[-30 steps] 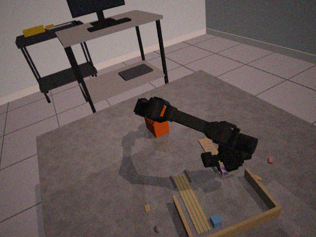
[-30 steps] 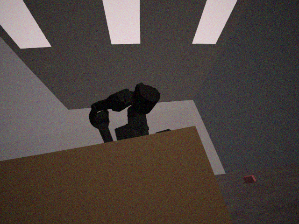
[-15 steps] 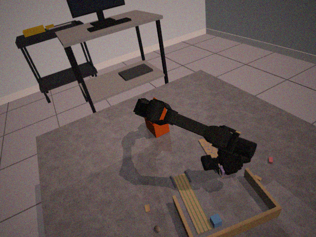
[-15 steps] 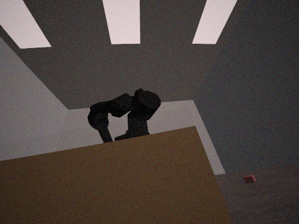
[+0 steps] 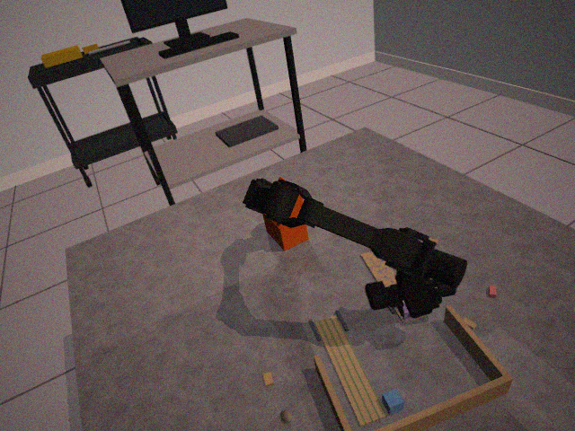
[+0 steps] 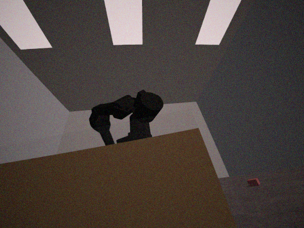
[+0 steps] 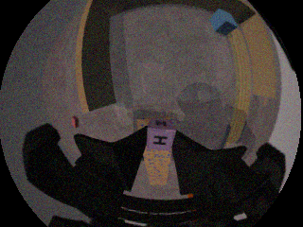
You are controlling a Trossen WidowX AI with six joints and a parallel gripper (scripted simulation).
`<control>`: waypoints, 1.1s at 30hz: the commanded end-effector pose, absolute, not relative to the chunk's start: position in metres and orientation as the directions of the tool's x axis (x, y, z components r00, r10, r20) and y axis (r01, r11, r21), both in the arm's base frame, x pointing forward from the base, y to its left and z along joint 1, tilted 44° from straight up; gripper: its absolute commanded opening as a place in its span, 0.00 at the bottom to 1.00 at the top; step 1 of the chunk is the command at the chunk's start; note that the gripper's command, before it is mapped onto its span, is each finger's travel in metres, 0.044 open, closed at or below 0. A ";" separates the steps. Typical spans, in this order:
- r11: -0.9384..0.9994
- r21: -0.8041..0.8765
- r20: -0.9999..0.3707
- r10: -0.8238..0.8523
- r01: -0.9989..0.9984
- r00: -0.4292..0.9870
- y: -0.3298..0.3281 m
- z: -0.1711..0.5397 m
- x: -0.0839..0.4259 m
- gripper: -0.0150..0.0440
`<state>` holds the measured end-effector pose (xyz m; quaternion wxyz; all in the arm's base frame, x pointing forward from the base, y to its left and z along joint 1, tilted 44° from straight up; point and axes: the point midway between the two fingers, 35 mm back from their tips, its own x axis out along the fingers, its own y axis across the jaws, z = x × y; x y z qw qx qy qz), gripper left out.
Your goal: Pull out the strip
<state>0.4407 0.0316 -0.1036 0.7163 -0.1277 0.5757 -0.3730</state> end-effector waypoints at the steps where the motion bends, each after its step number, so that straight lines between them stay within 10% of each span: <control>1: 0.689 -0.612 -0.730 -0.681 0.387 0.058 0.035 -0.099 0.434 0.25; 33: 0.688 -0.619 -0.728 -0.684 0.379 0.052 0.044 -0.064 0.344 0.25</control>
